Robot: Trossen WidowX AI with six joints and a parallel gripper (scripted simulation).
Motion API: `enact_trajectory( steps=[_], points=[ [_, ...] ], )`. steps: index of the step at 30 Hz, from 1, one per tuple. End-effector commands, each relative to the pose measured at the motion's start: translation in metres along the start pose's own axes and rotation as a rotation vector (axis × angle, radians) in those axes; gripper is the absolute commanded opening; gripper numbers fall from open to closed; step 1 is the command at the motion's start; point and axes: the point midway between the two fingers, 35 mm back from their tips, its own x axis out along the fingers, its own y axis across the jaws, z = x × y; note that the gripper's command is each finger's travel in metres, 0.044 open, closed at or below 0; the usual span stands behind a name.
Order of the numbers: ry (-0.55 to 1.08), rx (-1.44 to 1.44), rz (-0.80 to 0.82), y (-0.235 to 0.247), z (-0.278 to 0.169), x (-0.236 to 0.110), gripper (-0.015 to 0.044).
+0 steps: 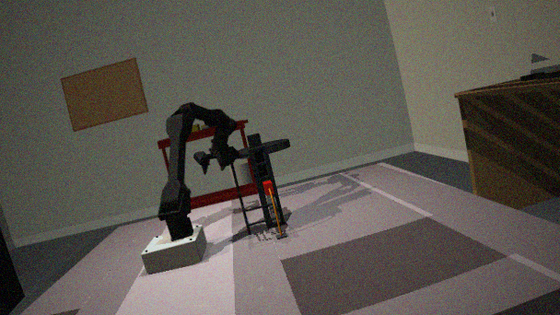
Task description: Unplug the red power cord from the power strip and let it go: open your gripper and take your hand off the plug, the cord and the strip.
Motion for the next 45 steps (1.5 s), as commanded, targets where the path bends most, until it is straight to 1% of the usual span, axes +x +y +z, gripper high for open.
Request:
enact_trajectory(
  steps=[1,5,9,18,29,38,42,45],
  points=[
    [0.000,-0.002,0.002,0.000,0.000,0.000,0.0374],
    [-0.008,-0.052,0.048,0.012,0.011,-0.012,0.0269],
    [-0.034,-0.147,0.137,0.033,0.033,-0.036,0.0164],
    [-0.148,-0.363,0.326,0.070,0.088,-0.095,0.0160],
    [-0.368,-0.598,0.498,0.095,0.156,-0.170,0.0160],
    [-0.616,-0.765,0.576,0.097,0.214,-0.235,0.0160],
    [-0.739,-0.821,0.581,0.091,0.241,-0.263,0.0160],
    [-0.799,-0.843,0.576,0.087,0.255,-0.276,0.0160]
  ],
)
